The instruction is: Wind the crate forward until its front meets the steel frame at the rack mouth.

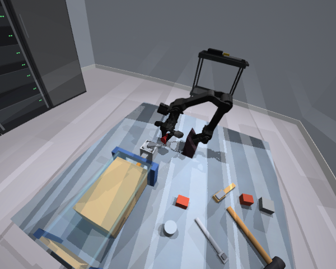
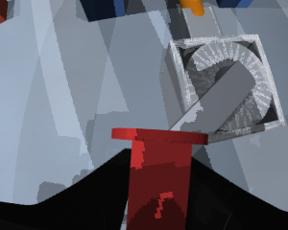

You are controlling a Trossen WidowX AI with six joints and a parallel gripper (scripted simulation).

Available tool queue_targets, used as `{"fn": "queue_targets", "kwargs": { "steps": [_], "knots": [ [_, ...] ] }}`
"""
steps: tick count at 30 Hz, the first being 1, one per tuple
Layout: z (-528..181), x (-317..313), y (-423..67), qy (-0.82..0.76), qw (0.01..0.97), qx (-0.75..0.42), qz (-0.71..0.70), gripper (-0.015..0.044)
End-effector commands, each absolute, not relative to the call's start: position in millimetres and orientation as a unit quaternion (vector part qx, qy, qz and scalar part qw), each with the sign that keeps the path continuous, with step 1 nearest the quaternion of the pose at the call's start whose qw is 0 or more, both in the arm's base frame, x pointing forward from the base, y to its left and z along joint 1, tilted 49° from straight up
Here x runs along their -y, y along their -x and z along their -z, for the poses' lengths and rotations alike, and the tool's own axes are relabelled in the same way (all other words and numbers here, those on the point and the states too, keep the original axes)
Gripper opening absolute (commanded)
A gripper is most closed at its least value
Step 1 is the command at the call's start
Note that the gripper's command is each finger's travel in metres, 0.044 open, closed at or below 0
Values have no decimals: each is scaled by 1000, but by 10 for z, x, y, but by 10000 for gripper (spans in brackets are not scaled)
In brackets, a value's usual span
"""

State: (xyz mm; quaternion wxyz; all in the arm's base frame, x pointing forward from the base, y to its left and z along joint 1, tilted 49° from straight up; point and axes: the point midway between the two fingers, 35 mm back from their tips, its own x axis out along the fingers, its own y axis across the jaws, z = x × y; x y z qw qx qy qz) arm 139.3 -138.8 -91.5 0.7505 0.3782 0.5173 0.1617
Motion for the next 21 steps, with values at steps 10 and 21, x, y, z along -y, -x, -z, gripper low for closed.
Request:
{"fn": "queue_targets", "kwargs": {
  "steps": [10,21],
  "knots": [
    [1064,1509,-1222,-372,745,-531,-156,0],
    [1144,1589,-1154,-372,745,-531,-155,0]
  ]
}}
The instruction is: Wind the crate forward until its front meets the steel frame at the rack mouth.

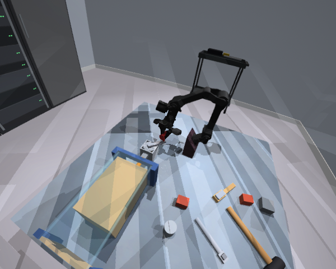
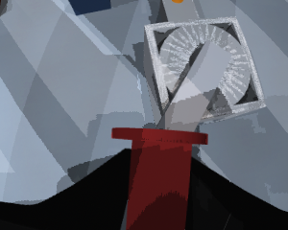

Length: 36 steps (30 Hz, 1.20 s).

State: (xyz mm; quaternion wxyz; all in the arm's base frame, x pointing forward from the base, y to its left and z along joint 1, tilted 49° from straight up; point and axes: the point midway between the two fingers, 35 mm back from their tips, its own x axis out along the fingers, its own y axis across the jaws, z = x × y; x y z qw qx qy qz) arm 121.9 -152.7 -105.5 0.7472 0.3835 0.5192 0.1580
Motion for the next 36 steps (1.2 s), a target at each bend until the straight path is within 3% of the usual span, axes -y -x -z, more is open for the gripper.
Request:
{"fn": "queue_targets", "kwargs": {
  "steps": [1,36],
  "knots": [
    [1150,1594,-1150,-372,745,-531,-155,0],
    [1432,1870,-1045,-371,746,-532,-154,0]
  ]
}}
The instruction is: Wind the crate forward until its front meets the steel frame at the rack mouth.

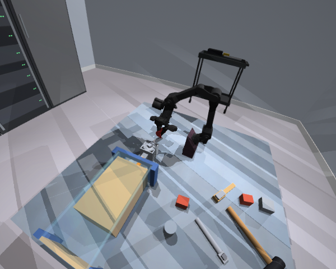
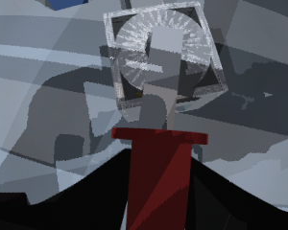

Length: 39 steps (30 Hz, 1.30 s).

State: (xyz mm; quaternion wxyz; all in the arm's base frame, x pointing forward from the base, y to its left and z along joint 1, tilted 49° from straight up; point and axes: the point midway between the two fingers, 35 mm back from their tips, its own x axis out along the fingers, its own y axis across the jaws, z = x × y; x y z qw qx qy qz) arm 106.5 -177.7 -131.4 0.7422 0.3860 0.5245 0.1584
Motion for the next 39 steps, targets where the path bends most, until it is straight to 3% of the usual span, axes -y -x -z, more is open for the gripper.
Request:
{"fn": "queue_targets", "kwargs": {
  "steps": [1,39],
  "knots": [
    [1439,1876,-1045,-370,746,-532,-154,0],
    [1855,2278,-1206,-369,747,-532,-153,0]
  ]
}}
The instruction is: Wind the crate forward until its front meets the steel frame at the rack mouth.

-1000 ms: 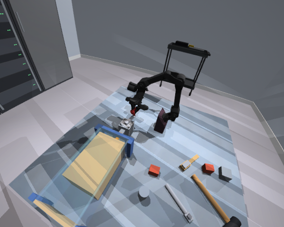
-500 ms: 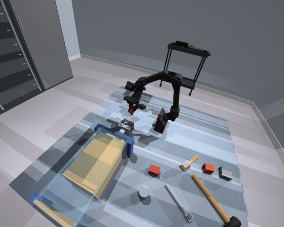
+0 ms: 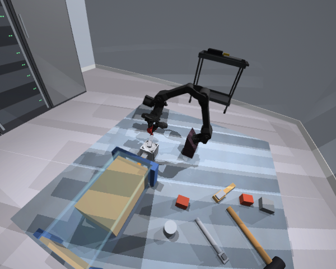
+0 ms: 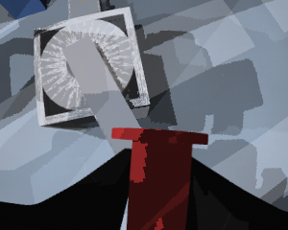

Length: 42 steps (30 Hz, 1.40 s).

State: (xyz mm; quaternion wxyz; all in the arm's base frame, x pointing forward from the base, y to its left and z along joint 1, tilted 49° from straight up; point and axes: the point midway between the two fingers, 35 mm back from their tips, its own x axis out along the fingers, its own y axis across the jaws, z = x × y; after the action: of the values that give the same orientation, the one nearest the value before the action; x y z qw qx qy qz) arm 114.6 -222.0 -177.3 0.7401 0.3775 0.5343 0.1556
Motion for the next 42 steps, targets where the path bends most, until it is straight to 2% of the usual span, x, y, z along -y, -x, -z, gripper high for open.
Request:
{"fn": "queue_targets", "kwargs": {
  "steps": [1,42],
  "knots": [
    [1864,2286,-1214,-368,747,-532,-153,0],
    [2094,2501,-1568,-367,748,-531,-153,0]
  ]
}}
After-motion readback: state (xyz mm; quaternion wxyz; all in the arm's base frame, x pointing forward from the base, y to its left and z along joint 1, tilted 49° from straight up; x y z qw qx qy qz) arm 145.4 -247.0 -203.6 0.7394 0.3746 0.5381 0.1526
